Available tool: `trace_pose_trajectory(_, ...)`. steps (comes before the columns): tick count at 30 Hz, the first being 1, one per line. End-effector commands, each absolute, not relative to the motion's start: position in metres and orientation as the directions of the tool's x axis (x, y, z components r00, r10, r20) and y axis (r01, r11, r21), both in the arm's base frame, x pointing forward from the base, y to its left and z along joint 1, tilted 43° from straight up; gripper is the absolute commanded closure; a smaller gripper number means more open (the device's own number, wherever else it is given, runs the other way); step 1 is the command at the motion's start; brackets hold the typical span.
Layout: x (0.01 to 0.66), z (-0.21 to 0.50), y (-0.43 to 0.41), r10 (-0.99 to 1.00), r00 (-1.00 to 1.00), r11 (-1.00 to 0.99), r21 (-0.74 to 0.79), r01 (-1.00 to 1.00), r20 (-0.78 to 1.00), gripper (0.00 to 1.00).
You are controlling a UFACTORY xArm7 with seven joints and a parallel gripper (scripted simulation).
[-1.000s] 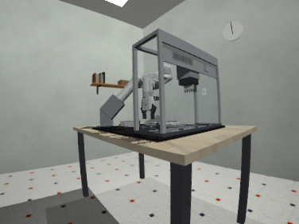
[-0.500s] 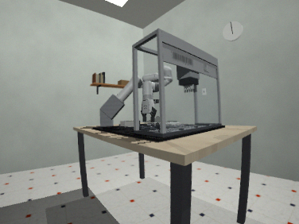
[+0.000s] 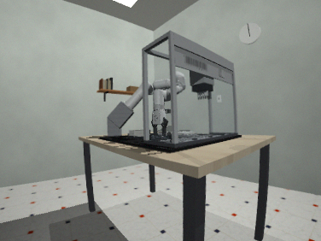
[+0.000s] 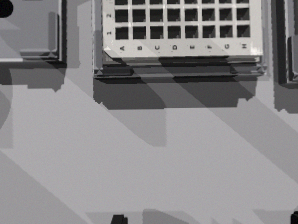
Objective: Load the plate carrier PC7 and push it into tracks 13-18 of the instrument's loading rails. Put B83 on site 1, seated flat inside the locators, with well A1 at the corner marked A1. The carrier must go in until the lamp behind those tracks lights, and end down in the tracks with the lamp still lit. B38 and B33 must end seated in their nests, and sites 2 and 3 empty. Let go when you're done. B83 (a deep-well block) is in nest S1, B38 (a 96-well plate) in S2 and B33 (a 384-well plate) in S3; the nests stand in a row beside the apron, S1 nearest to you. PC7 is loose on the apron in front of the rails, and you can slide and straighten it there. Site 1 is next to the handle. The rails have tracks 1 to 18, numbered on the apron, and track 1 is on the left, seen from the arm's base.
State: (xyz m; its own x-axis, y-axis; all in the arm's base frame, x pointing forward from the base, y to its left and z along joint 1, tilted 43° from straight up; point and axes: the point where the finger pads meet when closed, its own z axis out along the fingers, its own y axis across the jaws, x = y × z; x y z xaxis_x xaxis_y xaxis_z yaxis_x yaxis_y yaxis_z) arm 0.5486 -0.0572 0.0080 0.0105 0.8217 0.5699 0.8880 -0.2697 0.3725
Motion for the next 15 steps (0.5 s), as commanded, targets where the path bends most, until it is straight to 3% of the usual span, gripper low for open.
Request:
trace_pose_trajectory(1,0.5493,0.0091,-0.0596,0.823,0.012,-0.273,0.375,0.886,0.568,0.0)
trace_pose_trajectory(15,0.5527,0.0037,-0.056,0.823,0.012,-0.273,0.375,0.886,0.568,0.0)
